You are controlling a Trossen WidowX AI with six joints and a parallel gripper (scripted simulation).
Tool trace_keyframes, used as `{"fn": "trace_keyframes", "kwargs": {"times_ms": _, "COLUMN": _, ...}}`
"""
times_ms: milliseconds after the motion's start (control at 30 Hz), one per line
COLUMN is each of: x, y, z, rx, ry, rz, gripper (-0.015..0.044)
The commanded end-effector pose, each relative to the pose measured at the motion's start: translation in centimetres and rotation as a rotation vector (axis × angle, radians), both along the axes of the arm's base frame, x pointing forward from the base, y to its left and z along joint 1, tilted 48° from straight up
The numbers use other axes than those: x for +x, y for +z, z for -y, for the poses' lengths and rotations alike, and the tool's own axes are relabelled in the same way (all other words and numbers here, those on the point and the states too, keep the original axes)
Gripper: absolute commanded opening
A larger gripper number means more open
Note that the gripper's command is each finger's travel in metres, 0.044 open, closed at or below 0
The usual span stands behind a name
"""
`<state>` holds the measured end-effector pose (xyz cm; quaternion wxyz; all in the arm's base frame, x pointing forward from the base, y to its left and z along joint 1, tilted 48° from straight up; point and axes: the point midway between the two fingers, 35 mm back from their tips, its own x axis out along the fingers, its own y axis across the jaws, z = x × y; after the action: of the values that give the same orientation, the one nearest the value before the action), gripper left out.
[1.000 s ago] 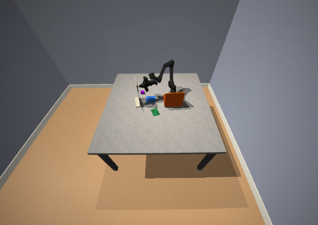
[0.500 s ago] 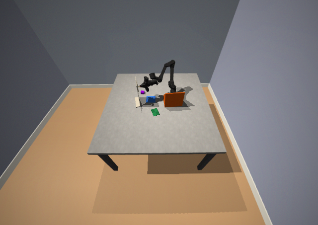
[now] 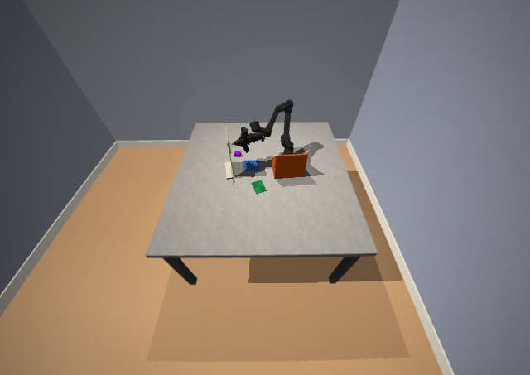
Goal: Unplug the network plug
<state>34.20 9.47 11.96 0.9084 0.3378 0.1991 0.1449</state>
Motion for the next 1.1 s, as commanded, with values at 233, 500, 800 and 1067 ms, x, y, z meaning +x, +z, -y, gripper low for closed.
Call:
{"fn": "trace_keyframes", "kwargs": {"times_ms": 233, "x": -0.6, "y": 0.0, "z": 0.1, "rx": 0.001, "ry": 0.003, "rz": -0.003, "gripper": 0.0000}}
{"fn": "trace_keyframes", "kwargs": {"times_ms": 500, "x": -0.9, "y": 0.1, "z": 0.2, "rx": 0.001, "ry": 0.003, "rz": -0.003, "gripper": 0.0000}}
{"fn": "trace_keyframes", "kwargs": {"times_ms": 800, "x": -1.2, "y": 0.1, "z": 0.3, "rx": 0.001, "ry": 0.003, "rz": -0.003, "gripper": 0.0000}}
{"fn": "trace_keyframes", "kwargs": {"times_ms": 1067, "x": -1.5, "y": 0.2, "z": 0.4, "rx": 0.001, "ry": 0.003, "rz": -0.003, "gripper": 0.0000}}
